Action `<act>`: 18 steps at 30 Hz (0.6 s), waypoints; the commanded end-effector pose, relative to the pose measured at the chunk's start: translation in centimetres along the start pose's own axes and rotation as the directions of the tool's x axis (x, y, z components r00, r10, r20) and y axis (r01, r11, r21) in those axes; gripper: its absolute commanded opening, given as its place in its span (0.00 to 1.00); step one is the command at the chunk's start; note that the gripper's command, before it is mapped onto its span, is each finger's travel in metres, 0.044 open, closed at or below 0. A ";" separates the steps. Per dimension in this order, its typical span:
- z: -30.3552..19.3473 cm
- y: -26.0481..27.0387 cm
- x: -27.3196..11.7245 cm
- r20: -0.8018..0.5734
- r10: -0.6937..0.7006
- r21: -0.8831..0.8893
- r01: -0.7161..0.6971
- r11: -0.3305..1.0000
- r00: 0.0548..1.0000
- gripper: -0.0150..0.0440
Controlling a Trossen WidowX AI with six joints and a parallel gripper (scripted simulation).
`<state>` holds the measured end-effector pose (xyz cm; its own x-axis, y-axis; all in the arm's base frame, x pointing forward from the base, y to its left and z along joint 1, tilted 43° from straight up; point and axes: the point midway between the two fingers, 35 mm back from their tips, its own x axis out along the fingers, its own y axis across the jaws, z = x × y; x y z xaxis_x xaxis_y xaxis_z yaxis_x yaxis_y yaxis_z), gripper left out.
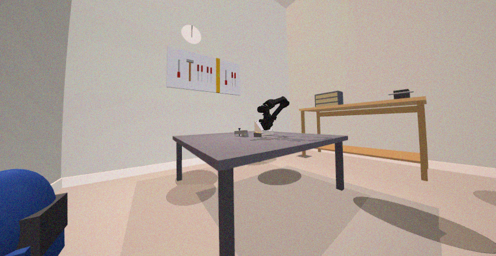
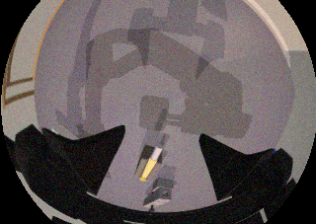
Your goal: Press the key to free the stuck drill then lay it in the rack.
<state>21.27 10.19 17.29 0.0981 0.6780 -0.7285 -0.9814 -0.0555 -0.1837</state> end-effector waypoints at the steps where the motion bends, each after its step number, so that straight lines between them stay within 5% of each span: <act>1: 4.1 0.0 -0.1 0.051 0.002 -0.092 0.002 0.996 0.999 1.00; 18: 21.6 8.8 -4.9 0.349 0.189 -0.479 0.001 0.878 0.918 1.00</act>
<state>11.23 21.58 31.26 -0.0936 0.8492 -0.5198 -0.8159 -0.3646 -0.4488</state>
